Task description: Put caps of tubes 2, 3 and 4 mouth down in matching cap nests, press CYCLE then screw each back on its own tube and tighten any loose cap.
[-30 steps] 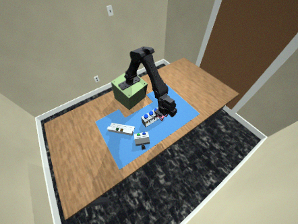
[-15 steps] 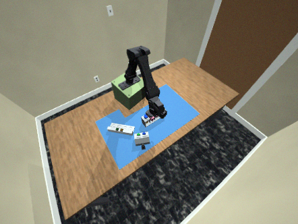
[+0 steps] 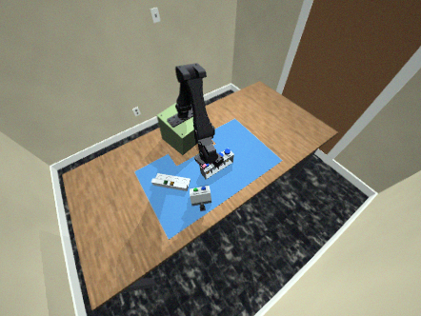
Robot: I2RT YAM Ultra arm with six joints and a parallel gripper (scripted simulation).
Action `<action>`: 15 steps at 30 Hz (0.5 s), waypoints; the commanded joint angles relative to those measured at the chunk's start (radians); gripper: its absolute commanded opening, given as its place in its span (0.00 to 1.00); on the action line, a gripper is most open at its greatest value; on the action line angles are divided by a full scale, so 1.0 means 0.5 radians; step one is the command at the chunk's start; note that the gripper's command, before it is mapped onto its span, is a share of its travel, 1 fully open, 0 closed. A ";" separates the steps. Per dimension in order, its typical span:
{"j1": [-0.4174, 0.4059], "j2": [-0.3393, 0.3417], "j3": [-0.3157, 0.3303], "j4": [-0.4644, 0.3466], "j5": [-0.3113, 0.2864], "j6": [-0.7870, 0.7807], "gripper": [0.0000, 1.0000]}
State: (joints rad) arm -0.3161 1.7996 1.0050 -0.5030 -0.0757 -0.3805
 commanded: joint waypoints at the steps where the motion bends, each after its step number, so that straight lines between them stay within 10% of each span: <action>1: -0.068 -0.066 -0.078 0.040 -0.031 -0.110 0.49; 15: -0.412 -0.177 -0.371 0.010 -0.100 -0.444 0.49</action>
State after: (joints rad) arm -0.4824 1.7428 0.8486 -0.5026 -0.1116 -0.5362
